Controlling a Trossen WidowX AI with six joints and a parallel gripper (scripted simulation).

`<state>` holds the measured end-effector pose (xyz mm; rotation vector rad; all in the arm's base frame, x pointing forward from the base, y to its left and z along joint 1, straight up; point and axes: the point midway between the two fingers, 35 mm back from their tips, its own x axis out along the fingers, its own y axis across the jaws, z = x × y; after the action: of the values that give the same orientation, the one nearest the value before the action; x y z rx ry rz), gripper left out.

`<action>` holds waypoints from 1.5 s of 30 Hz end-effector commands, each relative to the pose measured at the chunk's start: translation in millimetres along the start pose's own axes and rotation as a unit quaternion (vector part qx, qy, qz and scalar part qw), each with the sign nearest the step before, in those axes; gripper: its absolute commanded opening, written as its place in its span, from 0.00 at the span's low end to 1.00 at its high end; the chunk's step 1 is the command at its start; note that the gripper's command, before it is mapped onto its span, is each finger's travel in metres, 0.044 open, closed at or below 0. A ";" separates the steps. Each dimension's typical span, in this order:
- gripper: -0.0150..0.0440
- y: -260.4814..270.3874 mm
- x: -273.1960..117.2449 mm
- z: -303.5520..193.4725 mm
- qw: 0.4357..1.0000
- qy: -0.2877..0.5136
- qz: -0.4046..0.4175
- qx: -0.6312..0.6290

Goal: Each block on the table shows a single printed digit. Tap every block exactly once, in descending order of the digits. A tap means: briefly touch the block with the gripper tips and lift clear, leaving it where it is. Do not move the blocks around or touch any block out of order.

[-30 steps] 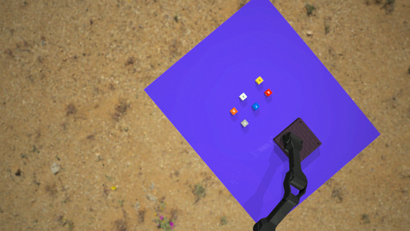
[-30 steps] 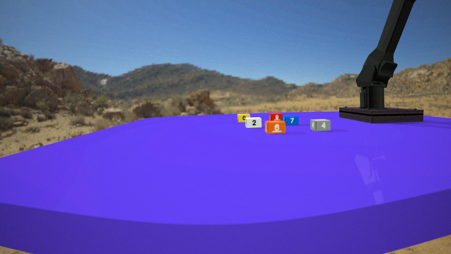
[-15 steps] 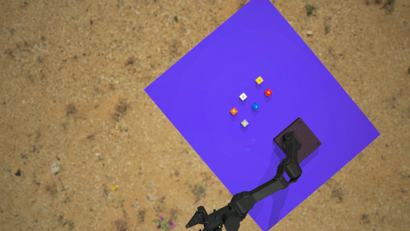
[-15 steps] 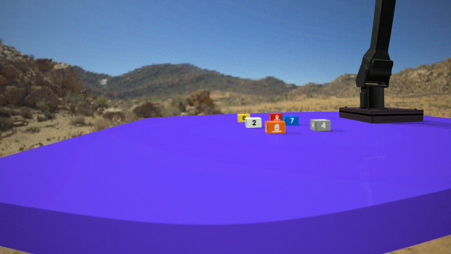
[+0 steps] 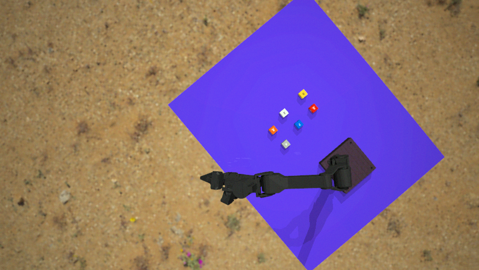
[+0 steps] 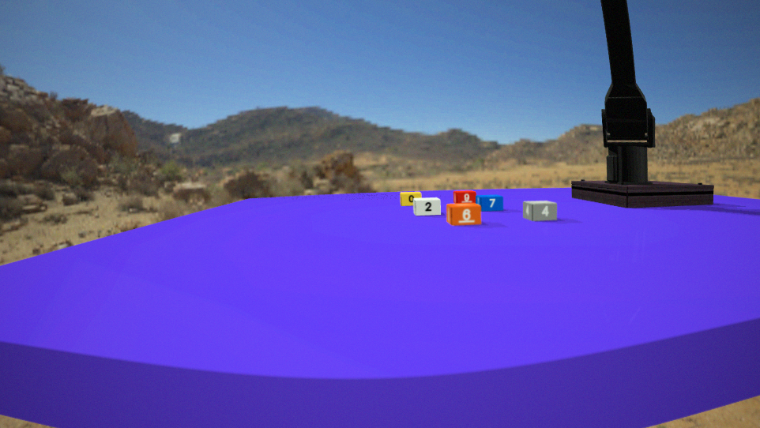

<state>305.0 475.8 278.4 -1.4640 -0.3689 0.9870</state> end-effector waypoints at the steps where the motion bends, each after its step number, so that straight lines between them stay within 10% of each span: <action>1: 0.93 14.9 -7.0 -72.9 0.994 0.063 0.046 0.072; 15: 0.93 114.6 -136.3 -313.9 0.827 0.341 0.168 0.415; 29: 0.93 237.3 -365.1 -368.5 0.366 0.544 0.157 0.739; 45: 0.93 238.4 -367.4 -367.8 0.359 0.545 0.156 0.741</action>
<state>288.5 -78.3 134.4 -0.0715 1.5458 0.0496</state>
